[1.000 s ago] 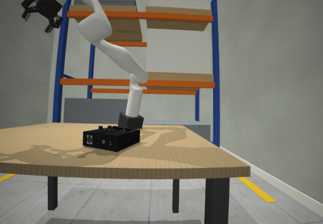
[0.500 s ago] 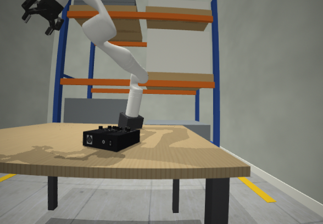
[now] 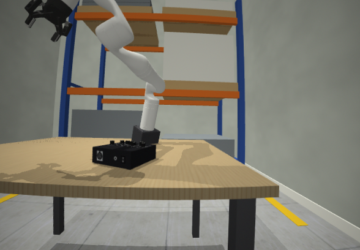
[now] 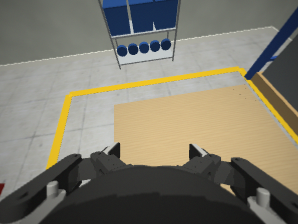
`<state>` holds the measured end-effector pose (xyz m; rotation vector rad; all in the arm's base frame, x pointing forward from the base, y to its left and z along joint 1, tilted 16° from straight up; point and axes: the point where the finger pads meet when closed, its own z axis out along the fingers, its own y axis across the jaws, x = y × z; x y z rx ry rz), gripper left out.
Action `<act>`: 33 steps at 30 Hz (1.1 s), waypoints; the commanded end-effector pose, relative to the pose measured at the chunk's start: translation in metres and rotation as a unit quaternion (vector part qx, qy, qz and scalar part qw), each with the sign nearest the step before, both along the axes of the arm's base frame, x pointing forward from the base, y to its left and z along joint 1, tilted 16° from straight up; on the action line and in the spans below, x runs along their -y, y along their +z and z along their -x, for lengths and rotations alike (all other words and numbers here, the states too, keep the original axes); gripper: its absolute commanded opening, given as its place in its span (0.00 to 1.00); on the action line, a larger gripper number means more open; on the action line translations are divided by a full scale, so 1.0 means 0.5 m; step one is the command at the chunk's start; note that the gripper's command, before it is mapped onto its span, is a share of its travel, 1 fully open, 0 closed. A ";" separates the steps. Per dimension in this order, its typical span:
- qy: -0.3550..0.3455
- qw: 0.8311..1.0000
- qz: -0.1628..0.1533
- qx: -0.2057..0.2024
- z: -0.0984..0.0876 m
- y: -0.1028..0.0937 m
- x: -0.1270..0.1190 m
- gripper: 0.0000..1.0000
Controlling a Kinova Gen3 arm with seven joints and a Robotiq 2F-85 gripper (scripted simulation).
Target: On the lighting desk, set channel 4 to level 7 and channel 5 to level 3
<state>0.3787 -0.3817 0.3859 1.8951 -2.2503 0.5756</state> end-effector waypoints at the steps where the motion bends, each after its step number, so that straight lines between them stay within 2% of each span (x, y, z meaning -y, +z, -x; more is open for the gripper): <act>1: 0.000 1.000 0.001 0.001 0.000 0.002 -0.001 1.00; 2: 0.010 1.000 -0.012 0.009 -0.019 -0.019 -0.035 1.00; 11: 0.010 1.000 -0.012 0.009 -0.019 -0.019 -0.035 1.00; 12: 0.019 0.999 -0.024 0.016 -0.037 -0.040 -0.071 1.00; 21: 0.019 0.999 -0.024 0.016 -0.037 -0.040 -0.071 1.00; 22: 0.028 0.999 -0.037 0.022 -0.052 -0.061 -0.107 1.00; 31: 0.028 0.999 -0.037 0.022 -0.052 -0.061 -0.107 1.00; 32: 0.037 0.998 -0.050 0.028 -0.066 -0.082 -0.144 1.00; 33: 0.037 0.998 -0.050 0.028 -0.066 -0.082 -0.144 1.00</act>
